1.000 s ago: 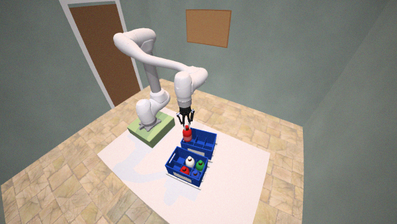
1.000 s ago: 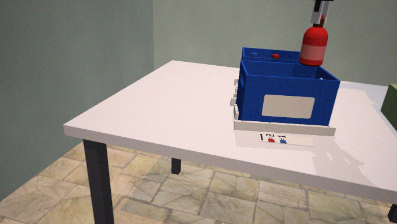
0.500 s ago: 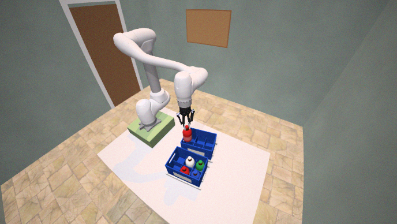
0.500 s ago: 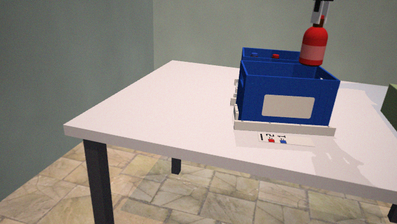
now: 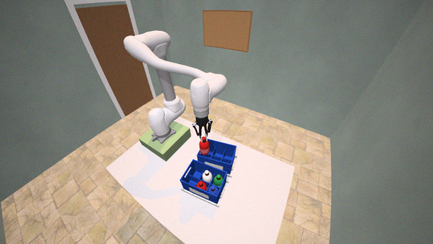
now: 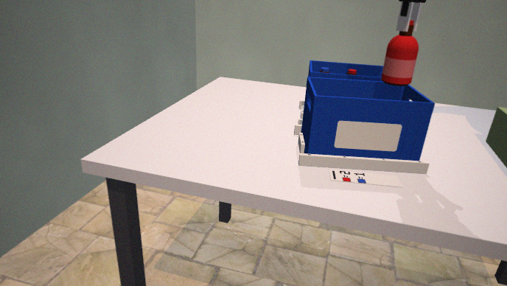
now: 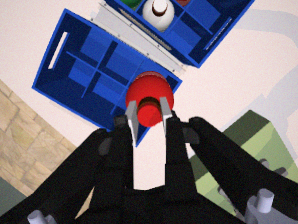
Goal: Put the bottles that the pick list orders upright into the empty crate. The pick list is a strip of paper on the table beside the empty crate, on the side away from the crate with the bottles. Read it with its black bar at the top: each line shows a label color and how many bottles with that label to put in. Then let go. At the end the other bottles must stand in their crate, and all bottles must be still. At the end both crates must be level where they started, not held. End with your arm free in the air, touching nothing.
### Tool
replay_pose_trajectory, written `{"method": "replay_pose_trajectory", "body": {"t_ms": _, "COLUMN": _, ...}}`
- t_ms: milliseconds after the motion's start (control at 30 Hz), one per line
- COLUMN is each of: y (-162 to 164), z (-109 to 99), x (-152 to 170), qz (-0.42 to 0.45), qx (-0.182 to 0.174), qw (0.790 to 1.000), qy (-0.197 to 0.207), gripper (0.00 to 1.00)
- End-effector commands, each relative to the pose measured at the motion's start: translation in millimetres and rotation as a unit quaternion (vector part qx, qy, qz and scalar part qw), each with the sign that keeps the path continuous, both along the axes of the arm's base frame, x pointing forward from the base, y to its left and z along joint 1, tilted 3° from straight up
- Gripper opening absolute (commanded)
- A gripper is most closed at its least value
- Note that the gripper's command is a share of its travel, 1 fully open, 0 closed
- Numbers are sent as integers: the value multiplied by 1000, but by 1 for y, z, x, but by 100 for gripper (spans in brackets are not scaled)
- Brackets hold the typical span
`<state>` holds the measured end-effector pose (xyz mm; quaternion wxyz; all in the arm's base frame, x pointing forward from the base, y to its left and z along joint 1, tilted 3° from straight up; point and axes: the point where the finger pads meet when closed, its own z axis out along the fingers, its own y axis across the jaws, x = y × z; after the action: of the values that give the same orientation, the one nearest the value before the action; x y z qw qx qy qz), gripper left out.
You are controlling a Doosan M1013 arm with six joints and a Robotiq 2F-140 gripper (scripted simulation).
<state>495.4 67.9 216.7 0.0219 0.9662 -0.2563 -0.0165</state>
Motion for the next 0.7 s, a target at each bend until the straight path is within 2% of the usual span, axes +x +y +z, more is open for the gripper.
{"method": "replay_pose_trajectory", "body": {"t_ms": 0, "y": 0, "z": -2, "x": 0, "qz": 0, "qx": 0, "qw": 1000, "qy": 0, "gripper": 0}}
{"method": "replay_pose_trajectory", "body": {"t_ms": 667, "y": -1, "z": -18, "x": -1, "qz": 0, "qx": 0, "qw": 1000, "qy": 0, "gripper": 0}}
